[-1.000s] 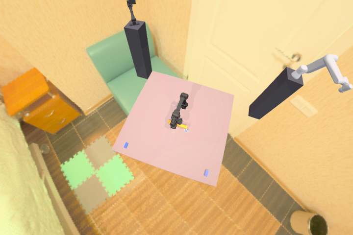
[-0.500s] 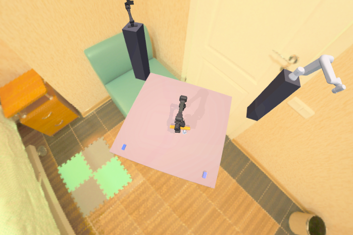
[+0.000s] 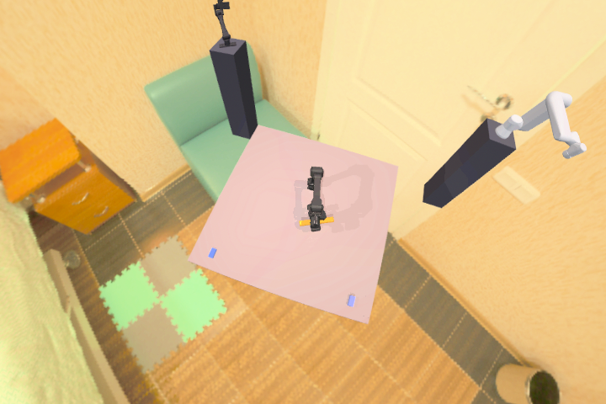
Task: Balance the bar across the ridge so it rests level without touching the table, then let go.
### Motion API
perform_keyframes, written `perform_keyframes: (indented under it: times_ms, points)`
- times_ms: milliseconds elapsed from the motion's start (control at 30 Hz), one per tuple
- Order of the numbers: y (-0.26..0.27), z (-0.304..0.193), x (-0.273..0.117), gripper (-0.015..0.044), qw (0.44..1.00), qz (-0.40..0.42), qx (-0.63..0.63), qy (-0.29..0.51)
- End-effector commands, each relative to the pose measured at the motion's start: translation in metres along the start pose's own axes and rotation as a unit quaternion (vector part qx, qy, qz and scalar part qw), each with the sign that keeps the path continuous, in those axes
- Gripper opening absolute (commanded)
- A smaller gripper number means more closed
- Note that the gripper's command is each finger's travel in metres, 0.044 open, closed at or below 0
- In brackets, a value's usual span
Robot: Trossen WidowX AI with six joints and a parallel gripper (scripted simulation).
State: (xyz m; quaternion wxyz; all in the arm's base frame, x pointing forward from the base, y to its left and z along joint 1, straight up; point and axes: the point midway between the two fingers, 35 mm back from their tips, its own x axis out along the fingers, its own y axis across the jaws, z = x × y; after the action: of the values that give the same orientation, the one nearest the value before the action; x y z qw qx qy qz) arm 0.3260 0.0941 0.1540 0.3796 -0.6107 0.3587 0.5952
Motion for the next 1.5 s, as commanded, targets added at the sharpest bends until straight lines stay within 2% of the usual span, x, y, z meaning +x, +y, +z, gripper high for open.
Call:
perform_keyframes:
  times_ms: [0, 967, 1467]
  points:
    - [-0.007, 0.010, 0.001, 0.0000, 1.000, 0.003, -0.024, 0.001]
    - [-0.009, 0.010, 0.044, 0.0000, 1.000, 0.003, -0.025, 0.001]
    - [-0.009, 0.010, 0.044, 0.0000, 1.000, 0.003, -0.025, 0.001]
